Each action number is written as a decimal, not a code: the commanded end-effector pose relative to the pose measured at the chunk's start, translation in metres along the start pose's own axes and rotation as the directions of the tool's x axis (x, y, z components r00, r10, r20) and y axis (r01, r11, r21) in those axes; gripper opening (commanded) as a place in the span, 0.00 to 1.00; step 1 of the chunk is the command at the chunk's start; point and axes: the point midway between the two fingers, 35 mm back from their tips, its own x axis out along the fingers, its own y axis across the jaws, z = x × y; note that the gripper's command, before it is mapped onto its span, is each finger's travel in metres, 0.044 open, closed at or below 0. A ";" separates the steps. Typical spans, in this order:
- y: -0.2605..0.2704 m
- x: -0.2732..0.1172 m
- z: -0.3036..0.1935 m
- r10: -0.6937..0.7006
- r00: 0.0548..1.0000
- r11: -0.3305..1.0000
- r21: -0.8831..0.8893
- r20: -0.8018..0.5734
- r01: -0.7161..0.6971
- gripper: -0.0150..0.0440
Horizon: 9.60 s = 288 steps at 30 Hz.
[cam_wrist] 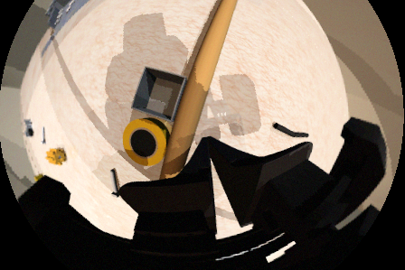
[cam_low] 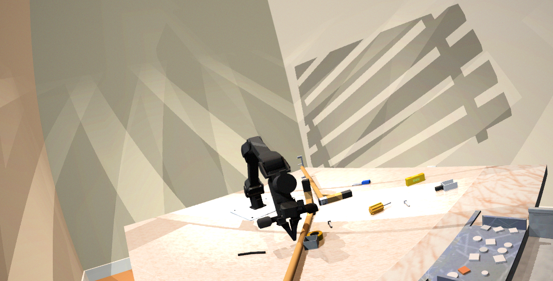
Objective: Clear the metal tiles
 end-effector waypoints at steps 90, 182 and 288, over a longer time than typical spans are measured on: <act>0.072 -0.005 0.035 0.012 0.998 1.000 0.011 0.069 -0.013 0.25; 0.033 -0.012 0.030 0.043 0.980 0.995 -0.098 0.194 -0.024 0.25; 0.121 0.016 0.038 0.049 0.982 0.994 -0.101 0.185 -0.030 0.25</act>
